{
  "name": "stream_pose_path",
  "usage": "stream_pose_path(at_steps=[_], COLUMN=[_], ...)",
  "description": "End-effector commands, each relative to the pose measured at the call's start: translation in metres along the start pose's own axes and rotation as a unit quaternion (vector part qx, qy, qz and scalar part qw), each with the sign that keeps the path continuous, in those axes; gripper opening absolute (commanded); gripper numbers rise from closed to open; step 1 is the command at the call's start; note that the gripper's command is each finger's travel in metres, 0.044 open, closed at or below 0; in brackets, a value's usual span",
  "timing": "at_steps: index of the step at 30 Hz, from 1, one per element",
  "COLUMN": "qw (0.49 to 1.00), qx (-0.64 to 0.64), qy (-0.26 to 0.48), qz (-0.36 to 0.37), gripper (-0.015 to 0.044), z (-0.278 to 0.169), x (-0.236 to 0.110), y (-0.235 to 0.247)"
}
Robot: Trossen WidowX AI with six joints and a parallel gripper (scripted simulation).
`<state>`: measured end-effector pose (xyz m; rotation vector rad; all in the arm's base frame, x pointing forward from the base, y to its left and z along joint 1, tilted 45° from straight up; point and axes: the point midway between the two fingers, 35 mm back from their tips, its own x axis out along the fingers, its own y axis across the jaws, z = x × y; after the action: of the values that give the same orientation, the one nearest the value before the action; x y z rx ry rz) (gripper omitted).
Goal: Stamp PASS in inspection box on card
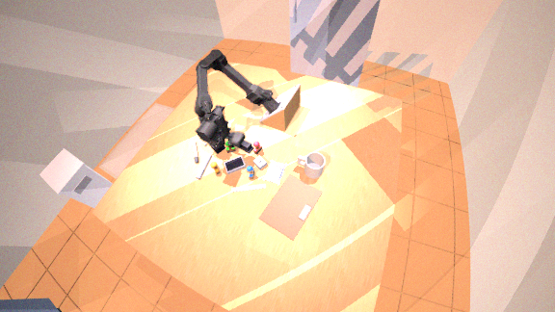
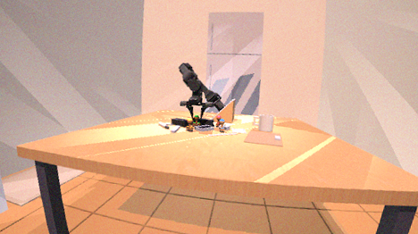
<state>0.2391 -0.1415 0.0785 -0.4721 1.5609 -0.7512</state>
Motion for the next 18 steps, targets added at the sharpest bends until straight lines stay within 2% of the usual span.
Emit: stream_pose_path(at_steps=[1, 15, 18], qw=[1.000, 1.000, 1.000], qx=[-0.003, -0.002, 0.000], qy=[0.004, 0.004, 0.001], qz=[-0.003, -0.005, -0.002], gripper=[0.0227, 0.0227, 0.0207], z=[-0.002, -0.004, -0.003], x=[0.008, 0.022, 0.020], y=[0.000, -0.001, -0.001])
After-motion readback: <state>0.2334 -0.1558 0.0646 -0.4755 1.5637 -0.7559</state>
